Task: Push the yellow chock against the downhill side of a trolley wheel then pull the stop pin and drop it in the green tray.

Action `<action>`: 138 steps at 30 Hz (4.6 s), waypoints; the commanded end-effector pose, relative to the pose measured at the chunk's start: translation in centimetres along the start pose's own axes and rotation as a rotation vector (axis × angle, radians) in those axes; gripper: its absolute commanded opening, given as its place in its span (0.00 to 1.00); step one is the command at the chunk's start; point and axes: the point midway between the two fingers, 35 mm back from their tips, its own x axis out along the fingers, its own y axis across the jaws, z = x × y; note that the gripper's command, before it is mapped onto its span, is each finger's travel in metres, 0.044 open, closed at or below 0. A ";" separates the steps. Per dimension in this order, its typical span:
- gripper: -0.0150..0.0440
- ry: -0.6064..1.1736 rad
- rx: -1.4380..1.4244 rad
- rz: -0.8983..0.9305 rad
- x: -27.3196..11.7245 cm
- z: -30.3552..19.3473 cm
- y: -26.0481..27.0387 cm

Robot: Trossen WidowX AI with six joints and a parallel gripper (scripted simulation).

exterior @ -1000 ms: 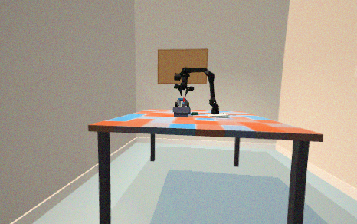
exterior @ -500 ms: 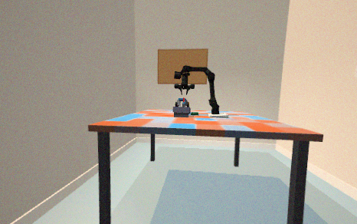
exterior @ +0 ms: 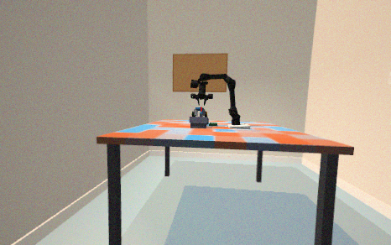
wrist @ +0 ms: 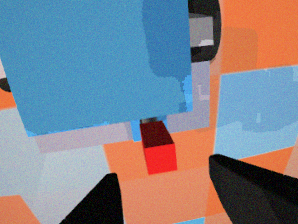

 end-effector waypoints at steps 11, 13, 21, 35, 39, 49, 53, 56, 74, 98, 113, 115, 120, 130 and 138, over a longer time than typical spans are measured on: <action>0.58 0.001 0.004 -0.002 1.6 0.0 -0.1; 0.58 0.001 0.004 -0.002 1.9 0.0 -0.1; 0.58 0.001 0.004 -0.002 3.1 -0.1 0.0; 0.58 0.002 0.004 -0.002 5.1 -0.1 -0.1; 0.53 0.005 -0.001 -0.001 5.0 -0.1 0.0; 0.29 0.005 -0.001 -0.001 5.0 -0.1 0.0; 0.25 0.005 0.000 -0.001 4.9 -0.1 0.0; 0.25 0.004 0.001 -0.001 4.8 -0.2 0.0; 0.25 0.002 0.004 -0.002 3.3 -0.3 -0.2; 0.25 0.001 0.004 -0.002 1.5 -0.5 -0.2; 0.25 0.002 0.004 -0.002 0.8 -1.1 -0.1; 0.25 0.002 0.004 -0.002 0.8 -1.6 -0.1; 0.25 0.003 0.004 -0.002 0.9 -2.4 -0.1; 0.25 0.004 0.004 -0.002 1.0 -3.9 0.0; 0.25 0.004 0.005 -0.003 1.1 -3.8 -2.1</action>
